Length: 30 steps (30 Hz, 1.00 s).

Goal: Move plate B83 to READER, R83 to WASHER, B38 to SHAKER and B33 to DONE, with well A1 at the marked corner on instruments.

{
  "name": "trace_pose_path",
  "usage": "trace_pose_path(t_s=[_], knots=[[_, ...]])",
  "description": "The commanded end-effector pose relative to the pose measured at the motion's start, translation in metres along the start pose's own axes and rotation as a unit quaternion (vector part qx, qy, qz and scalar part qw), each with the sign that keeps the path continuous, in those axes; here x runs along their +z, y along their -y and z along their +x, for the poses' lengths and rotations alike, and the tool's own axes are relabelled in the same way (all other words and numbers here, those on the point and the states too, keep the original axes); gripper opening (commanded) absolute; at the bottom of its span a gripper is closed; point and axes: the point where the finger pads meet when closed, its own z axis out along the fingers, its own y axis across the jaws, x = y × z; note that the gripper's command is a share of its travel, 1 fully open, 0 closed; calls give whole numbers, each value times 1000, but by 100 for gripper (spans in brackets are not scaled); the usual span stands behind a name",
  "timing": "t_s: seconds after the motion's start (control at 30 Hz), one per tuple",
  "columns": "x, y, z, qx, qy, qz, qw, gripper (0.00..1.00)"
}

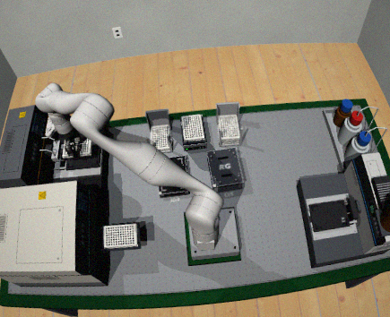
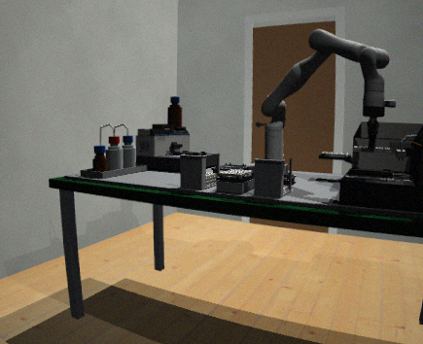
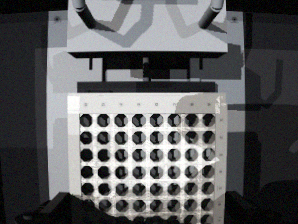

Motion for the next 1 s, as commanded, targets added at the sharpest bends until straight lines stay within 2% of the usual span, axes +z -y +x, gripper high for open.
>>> trace_pose_path(t_s=[0.0,0.97], knots=[[3,0,0,0,-1,-1,1000,94],[38,0,0,0,-1,-1,1000,94]])
